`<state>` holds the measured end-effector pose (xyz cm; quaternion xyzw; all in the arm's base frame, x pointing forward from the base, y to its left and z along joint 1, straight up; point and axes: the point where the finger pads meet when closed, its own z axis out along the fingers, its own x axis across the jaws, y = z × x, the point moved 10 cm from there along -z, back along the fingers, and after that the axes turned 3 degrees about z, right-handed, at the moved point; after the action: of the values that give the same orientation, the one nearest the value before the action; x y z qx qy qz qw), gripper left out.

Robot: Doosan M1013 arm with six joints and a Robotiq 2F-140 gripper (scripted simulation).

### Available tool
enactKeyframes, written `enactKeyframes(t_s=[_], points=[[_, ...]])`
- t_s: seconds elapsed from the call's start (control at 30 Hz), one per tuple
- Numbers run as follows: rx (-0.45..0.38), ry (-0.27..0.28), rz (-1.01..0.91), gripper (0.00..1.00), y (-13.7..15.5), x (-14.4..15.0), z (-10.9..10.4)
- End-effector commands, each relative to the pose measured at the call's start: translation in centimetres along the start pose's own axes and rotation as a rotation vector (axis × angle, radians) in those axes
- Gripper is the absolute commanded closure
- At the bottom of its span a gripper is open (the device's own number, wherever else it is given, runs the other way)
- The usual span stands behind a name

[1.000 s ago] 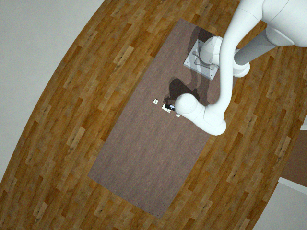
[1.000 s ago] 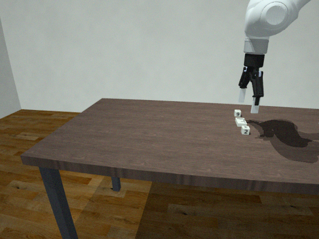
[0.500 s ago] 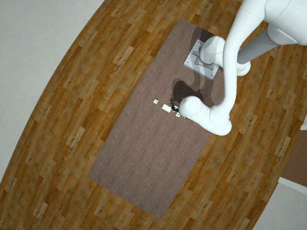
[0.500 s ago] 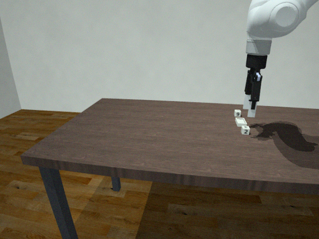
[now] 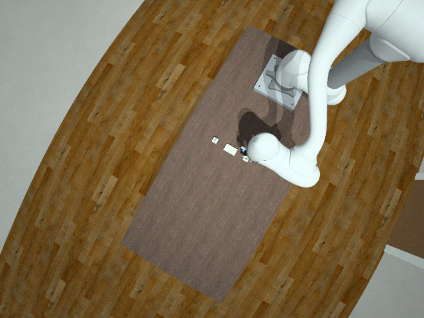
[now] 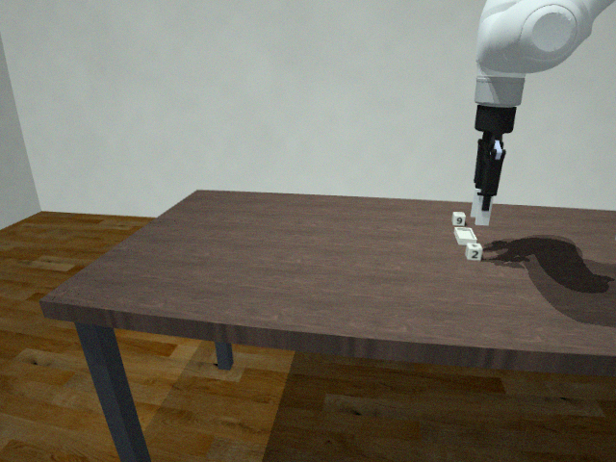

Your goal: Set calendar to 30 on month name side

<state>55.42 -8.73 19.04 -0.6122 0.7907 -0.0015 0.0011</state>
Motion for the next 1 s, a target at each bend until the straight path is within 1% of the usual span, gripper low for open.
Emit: enactKeyframes(t_s=[0.0,0.57,0.97], points=[[0.0,0.0,0.0,0.65,0.0,0.0,-0.01],[0.0,0.0,0.0,0.65,0.0,0.0,0.04],[0.0,0.0,0.0,0.65,0.0,-0.01,0.66]])
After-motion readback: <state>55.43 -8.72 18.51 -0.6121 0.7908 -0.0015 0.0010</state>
